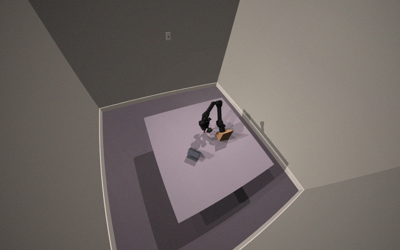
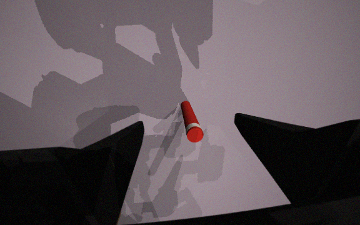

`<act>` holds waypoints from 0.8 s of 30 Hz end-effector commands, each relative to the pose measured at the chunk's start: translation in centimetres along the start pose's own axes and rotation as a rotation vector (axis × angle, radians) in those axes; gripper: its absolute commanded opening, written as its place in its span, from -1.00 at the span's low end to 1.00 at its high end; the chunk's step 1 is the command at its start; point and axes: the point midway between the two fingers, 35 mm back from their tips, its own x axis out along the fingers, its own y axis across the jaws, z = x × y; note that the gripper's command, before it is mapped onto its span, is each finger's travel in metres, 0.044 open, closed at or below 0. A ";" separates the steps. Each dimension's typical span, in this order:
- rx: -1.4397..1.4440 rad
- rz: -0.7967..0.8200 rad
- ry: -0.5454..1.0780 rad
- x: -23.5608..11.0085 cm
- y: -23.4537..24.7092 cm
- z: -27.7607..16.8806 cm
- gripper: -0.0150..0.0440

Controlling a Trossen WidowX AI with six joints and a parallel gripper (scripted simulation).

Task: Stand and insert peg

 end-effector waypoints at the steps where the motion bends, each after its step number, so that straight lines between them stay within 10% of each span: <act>1: 0.000 -0.005 0.001 0.8 -0.1 -0.2 1.00; 14: 0.000 -0.012 0.004 2.5 -0.2 -0.4 1.00; 24: 0.001 -0.006 0.004 2.1 -0.1 -0.3 0.11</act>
